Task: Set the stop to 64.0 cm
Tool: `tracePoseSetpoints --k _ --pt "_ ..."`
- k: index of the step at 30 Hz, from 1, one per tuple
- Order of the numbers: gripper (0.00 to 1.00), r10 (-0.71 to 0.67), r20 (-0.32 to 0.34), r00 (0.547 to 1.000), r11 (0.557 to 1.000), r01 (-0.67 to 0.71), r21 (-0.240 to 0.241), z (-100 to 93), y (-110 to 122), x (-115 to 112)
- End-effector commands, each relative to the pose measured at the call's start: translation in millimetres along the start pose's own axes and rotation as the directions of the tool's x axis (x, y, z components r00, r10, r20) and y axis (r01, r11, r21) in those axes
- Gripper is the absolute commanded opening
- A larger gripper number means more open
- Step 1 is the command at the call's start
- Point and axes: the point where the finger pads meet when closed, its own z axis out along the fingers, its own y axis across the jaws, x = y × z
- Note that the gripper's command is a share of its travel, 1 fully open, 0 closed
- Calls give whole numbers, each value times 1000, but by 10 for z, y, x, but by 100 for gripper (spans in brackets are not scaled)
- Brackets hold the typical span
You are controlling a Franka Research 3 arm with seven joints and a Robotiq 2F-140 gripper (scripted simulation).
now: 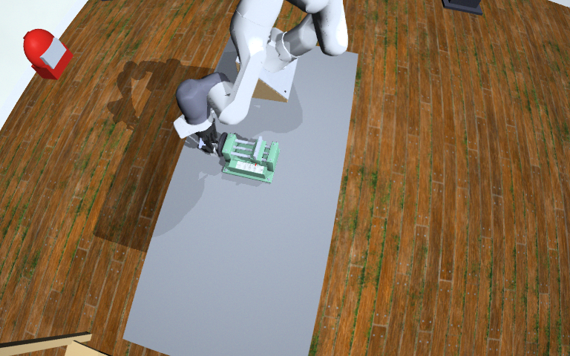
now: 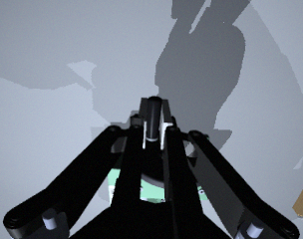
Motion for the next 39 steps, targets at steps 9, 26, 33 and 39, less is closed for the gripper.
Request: tracePoseSetpoints --k 9,26,33,39 --pt "4 -5 0 1000 1000 5 -2 86 258 12" --pt "4 -5 0 1000 1000 5 -2 -85 526 14" --pt "4 -5 0 1000 1000 5 -2 -197 568 14" --pt "4 -5 0 1000 1000 5 -2 -386 554 14"
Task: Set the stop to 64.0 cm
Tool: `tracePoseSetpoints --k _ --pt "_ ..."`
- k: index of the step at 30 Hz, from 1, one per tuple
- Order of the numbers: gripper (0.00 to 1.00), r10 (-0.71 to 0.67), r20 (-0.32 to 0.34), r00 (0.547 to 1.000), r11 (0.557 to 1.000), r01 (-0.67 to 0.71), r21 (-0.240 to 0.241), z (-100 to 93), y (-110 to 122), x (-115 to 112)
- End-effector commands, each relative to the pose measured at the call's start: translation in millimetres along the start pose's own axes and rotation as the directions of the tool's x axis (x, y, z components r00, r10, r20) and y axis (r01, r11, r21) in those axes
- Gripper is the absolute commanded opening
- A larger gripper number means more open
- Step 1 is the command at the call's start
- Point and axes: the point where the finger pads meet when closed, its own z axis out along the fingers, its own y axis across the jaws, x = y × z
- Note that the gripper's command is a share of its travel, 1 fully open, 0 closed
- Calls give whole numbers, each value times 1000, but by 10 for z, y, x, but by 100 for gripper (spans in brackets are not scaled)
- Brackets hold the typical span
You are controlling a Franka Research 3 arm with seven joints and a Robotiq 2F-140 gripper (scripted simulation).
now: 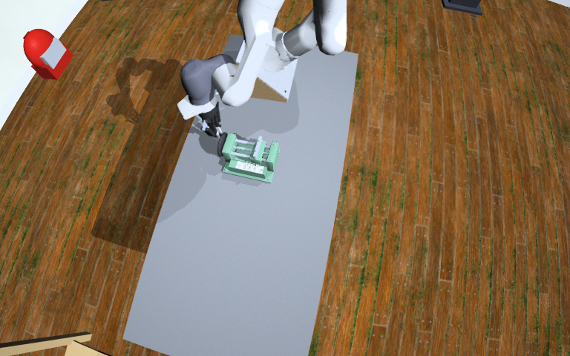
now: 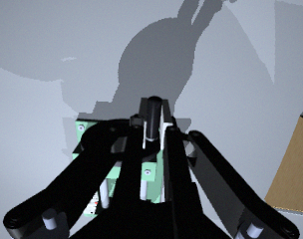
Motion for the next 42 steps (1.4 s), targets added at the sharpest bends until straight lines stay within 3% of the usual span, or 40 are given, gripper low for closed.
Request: tracePoseSetpoints --k 1,19,42 --pt "4 -6 -1 1000 1000 6 1 -154 -35 10" --pt "4 -6 -1 1000 1000 6 1 -348 -286 8" --pt "4 -6 -1 1000 1000 6 1 -294 -551 7"
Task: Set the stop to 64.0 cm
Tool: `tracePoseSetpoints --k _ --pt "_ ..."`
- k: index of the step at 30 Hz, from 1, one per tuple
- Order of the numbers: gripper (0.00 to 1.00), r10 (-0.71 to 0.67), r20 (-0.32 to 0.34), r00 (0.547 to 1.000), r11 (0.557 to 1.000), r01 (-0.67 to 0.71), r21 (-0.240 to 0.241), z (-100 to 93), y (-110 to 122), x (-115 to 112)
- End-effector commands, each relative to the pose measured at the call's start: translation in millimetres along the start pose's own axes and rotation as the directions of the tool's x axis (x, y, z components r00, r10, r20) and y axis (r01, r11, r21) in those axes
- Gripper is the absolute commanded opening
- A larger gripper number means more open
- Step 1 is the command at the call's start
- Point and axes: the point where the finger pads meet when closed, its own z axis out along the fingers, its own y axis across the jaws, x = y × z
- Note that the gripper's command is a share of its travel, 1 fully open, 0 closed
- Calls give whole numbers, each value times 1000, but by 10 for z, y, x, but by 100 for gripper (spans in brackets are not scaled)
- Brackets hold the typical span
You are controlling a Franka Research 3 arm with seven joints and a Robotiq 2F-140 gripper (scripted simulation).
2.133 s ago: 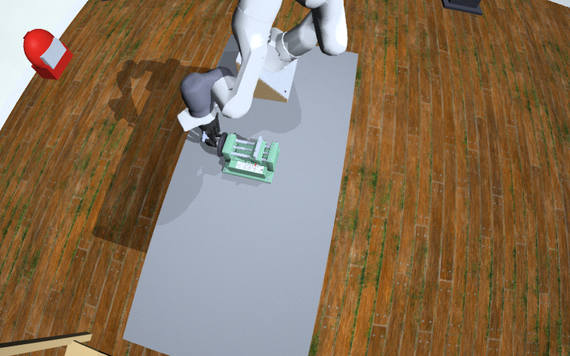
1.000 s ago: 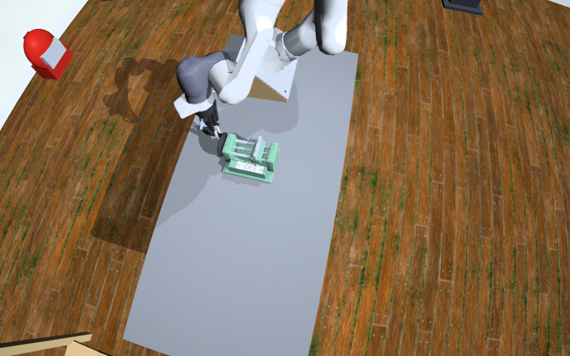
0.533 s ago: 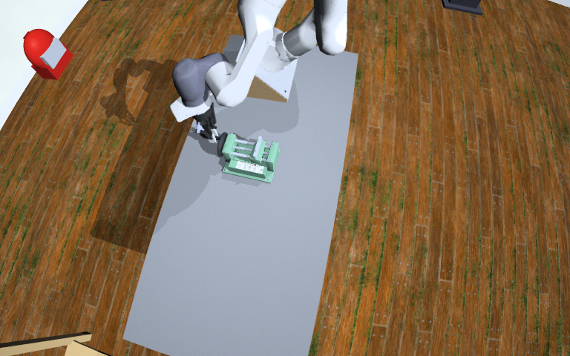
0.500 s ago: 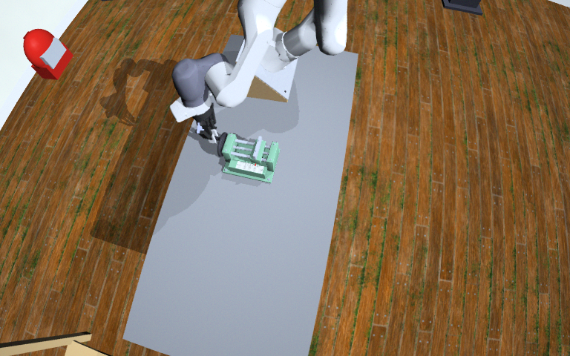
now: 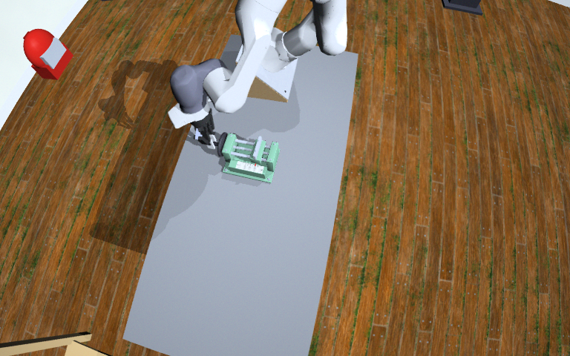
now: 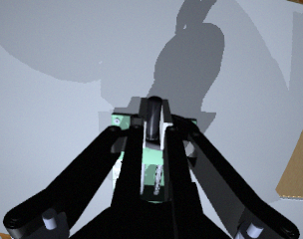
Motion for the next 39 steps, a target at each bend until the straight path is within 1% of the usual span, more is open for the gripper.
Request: tracePoseSetpoints --k 1,14,16,25,39 --pt "4 6 -1 1000 1000 -6 1 32 -33 11" --pt "4 6 -1 1000 1000 -6 1 157 -140 12" --pt "4 6 -1 1000 1000 -6 1 157 -140 12" --pt "4 6 -1 1000 1000 -6 1 262 -174 12" --pt "4 6 -1 1000 1000 -6 1 412 -164 12"
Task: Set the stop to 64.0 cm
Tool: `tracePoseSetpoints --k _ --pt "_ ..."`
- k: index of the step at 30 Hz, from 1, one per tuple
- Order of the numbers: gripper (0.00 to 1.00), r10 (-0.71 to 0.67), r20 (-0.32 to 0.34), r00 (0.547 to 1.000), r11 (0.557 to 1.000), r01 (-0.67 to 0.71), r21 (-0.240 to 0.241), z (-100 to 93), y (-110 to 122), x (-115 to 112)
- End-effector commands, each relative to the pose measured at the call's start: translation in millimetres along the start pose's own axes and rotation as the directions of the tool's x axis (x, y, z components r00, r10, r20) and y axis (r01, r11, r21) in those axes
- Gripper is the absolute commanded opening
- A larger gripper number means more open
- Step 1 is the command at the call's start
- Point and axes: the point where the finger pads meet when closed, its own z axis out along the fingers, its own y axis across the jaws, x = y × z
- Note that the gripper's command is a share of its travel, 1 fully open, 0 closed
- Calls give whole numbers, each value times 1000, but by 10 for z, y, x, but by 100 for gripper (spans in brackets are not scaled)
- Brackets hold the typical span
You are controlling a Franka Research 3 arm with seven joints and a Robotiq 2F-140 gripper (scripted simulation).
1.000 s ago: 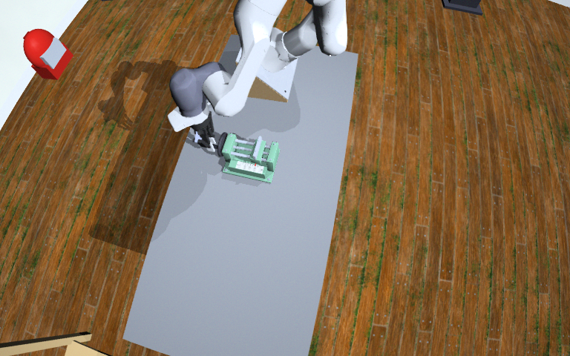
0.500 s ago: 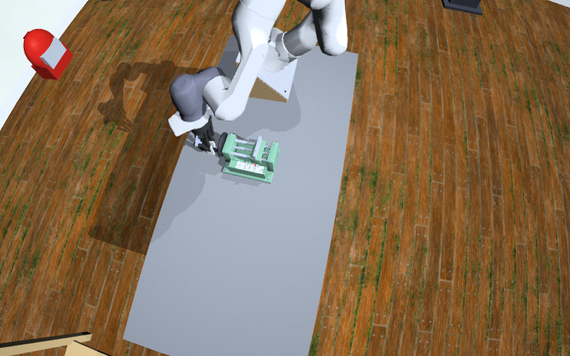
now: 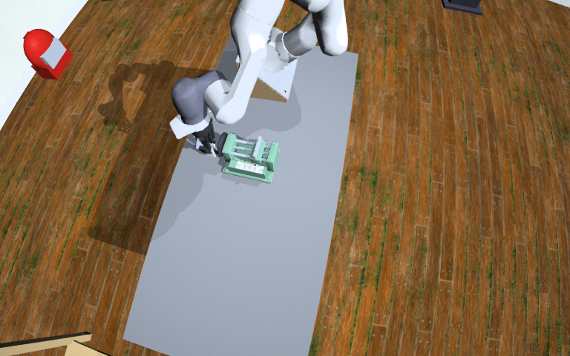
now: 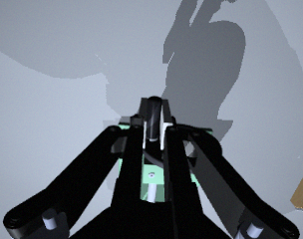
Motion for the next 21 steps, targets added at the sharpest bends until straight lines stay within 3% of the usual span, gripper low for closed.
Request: tracePoseSetpoints --k 1,21 --pt "4 2 -3 1000 1000 -2 1 59 14 11" --pt "4 2 -3 1000 1000 -2 1 161 65 11"
